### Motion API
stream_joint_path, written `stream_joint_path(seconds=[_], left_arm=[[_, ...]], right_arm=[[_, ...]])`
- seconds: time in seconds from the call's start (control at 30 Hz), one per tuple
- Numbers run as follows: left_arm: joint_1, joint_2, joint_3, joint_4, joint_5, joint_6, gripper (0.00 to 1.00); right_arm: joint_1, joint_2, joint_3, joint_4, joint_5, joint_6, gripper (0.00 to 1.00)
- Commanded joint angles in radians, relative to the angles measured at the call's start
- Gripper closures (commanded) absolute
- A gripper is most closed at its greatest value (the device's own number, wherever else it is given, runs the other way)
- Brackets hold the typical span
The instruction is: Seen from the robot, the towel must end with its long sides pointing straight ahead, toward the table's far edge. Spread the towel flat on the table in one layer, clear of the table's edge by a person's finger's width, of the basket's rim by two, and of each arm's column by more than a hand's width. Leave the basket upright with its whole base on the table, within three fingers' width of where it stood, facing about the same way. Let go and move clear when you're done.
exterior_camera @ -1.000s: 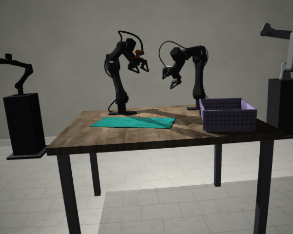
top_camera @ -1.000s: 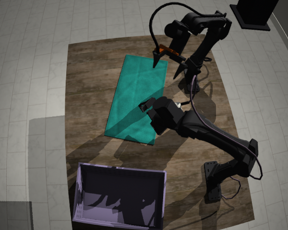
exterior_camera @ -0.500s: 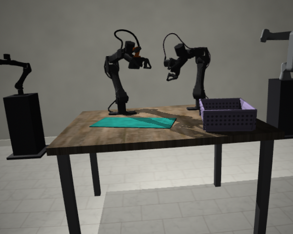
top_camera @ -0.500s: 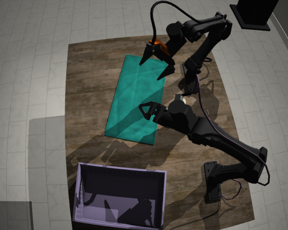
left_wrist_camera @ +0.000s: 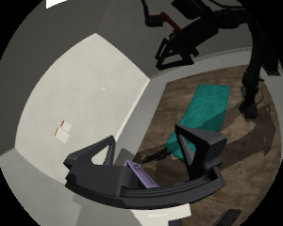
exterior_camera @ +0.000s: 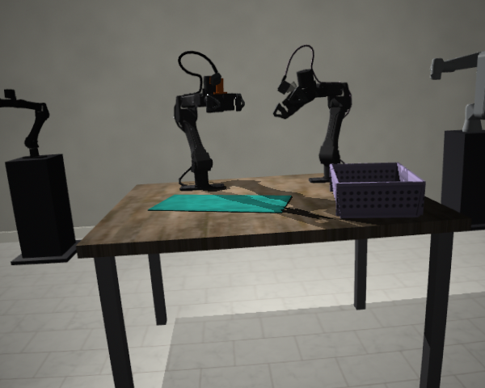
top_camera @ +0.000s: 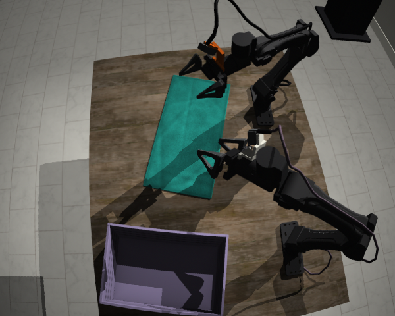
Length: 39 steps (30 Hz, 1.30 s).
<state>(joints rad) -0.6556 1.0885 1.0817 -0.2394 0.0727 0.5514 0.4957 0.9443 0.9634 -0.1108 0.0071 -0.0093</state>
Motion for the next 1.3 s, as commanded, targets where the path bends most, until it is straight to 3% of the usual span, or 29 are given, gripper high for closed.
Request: stream_joint_path(seconds=[0.0, 0.03, 0.1, 0.17, 0.2, 0.27, 0.33, 0.4, 0.43, 0.47, 0.5, 0.57, 0.6, 0.63, 0.67, 0.7, 0.77, 0.8, 0.83, 0.9, 0.93, 0.97, 1.0, 1.07, 1.27], left_arm=[[-0.005, -0.038, -0.032, 0.087, -0.029, -0.175, 0.00], [-0.009, -0.039, -0.036, 0.094, -0.036, -0.179, 0.00], [0.004, -0.091, -0.054, 0.129, -0.022, -0.328, 0.00], [-0.004, -0.097, -0.073, 0.159, -0.040, -0.360, 0.00], [-0.008, -0.098, -0.077, 0.167, -0.047, -0.365, 0.00], [0.005, -0.151, -0.093, 0.197, -0.033, -0.509, 0.00], [0.005, -0.151, -0.093, 0.197, -0.033, -0.509, 0.00], [-0.009, -0.158, -0.119, 0.241, -0.062, -0.553, 0.00], [-0.012, -0.145, -0.122, 0.246, -0.069, -0.555, 0.00], [-0.014, -0.147, -0.130, 0.251, -0.163, -0.554, 0.00], [0.025, -0.148, -0.135, 0.252, -0.211, -0.553, 0.00], [0.149, -0.142, -0.096, 0.254, -0.086, -0.554, 0.00], [0.157, -0.138, -0.093, 0.255, -0.077, -0.555, 0.00], [0.151, -0.160, -0.095, 0.255, -0.193, -0.556, 0.00], [0.178, -0.157, -0.096, 0.254, -0.231, -0.556, 0.00], [0.261, -0.159, -0.093, 0.241, -0.138, -0.554, 0.00], [0.322, -0.140, -0.090, 0.243, -0.079, -0.556, 0.00], [0.317, -0.157, -0.092, 0.238, -0.196, -0.556, 0.00], [0.344, -0.152, -0.092, 0.240, -0.234, -0.556, 0.00], [0.344, -0.152, -0.092, 0.240, -0.234, -0.556, 0.00], [0.434, -0.153, -0.090, 0.237, -0.134, -0.555, 0.00], [0.425, -0.161, -0.092, 0.235, -0.255, -0.553, 0.00], [0.450, -0.156, -0.093, 0.237, -0.294, -0.550, 0.00], [0.619, -0.152, -0.095, 0.234, -0.123, -0.555, 0.00], [0.647, -0.139, -0.087, 0.237, -0.066, -0.555, 0.00]], right_arm=[[-0.119, -0.007, 0.020, 0.109, 0.003, 0.008, 0.00], [-0.127, 0.002, 0.024, 0.115, -0.006, 0.011, 0.00], [-0.134, -0.001, 0.024, 0.112, 0.178, 0.015, 0.00], [-0.296, -0.002, 0.022, 0.115, 0.016, 0.008, 0.00], [-0.306, 0.006, 0.025, 0.119, 0.004, 0.011, 0.00], [-0.314, 0.004, 0.024, 0.118, 0.188, 0.006, 0.00], [-0.314, 0.004, 0.024, 0.118, 0.188, 0.006, 0.00], [-0.483, 0.005, 0.025, 0.120, 0.020, 0.010, 0.00], [-0.492, 0.010, 0.027, 0.123, 0.007, 0.012, 0.00], [-0.499, 0.016, 0.030, 0.126, -0.003, 0.013, 0.00], [-0.502, 0.018, 0.031, 0.127, -0.008, 0.012, 0.00], [-0.501, 0.000, 0.031, 0.127, -0.013, 0.011, 0.00], [-0.489, -0.002, 0.030, 0.126, -0.015, 0.012, 0.00], [-0.489, -0.001, 0.030, 0.127, -0.016, 0.012, 0.00], [-0.489, -0.001, 0.031, 0.127, -0.016, 0.012, 0.00], [-0.489, 0.000, 0.031, 0.127, -0.016, 0.012, 0.00], [-0.490, 0.000, 0.031, 0.128, -0.016, 0.013, 0.00], [-0.490, 0.000, 0.031, 0.128, -0.016, 0.013, 0.00], [-0.490, 0.000, 0.031, 0.128, -0.016, 0.013, 0.00], [-0.490, 0.000, 0.031, 0.128, -0.016, 0.013, 0.00], [-0.489, -0.002, 0.031, 0.128, -0.016, 0.013, 0.00], [-0.490, -0.002, 0.031, 0.128, -0.016, 0.013, 0.00], [-0.490, -0.002, 0.031, 0.128, -0.016, 0.013, 0.00], [-0.490, -0.001, 0.031, 0.128, -0.016, 0.013, 0.00], [-0.490, -0.001, 0.031, 0.128, -0.015, 0.013, 0.00]])
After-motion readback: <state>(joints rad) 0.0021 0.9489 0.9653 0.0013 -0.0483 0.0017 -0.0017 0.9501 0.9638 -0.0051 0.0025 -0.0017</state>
